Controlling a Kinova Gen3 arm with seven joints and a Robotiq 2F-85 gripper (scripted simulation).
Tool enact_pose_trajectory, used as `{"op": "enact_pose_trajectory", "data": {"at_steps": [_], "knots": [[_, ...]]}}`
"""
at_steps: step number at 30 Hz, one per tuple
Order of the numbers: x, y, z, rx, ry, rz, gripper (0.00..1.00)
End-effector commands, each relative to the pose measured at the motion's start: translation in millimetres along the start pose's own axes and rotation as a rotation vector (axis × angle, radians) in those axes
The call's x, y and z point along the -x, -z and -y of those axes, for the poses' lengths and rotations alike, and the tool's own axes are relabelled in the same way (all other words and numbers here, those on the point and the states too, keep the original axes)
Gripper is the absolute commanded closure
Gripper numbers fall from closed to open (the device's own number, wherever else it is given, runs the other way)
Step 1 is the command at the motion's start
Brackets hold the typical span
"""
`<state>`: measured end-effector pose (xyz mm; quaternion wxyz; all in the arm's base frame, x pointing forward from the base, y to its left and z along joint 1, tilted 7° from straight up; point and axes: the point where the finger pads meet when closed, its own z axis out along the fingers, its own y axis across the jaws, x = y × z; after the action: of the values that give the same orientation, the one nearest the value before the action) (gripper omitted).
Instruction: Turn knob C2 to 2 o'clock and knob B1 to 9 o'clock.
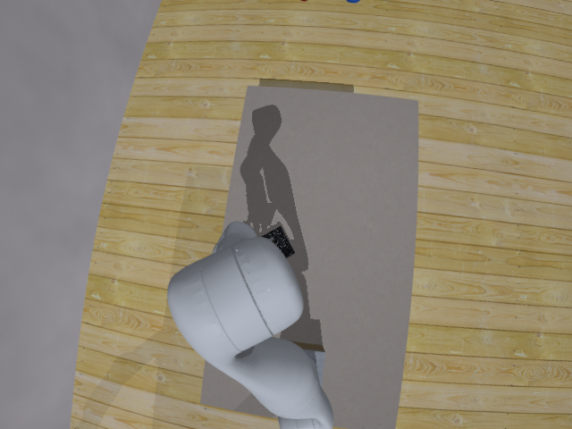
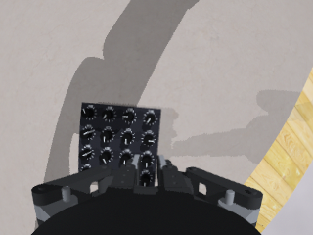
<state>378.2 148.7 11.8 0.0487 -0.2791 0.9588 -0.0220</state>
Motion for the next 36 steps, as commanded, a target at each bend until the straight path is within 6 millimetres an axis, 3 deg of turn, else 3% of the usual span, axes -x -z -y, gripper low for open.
{"op": "enact_pose_trajectory", "data": {"at_steps": [1,20,27,36], "knots": [[3.6,9.9,3.0,-0.002,-0.006,0.012,0.81],[3.6,16.0,3.0,-0.002,-0.006,0.012,0.81],[2.2,34.0,1.9,-0.002,-0.008,0.012,0.81],[2.2,34.2,1.9,-0.002,-0.008,0.012,0.81]]}}
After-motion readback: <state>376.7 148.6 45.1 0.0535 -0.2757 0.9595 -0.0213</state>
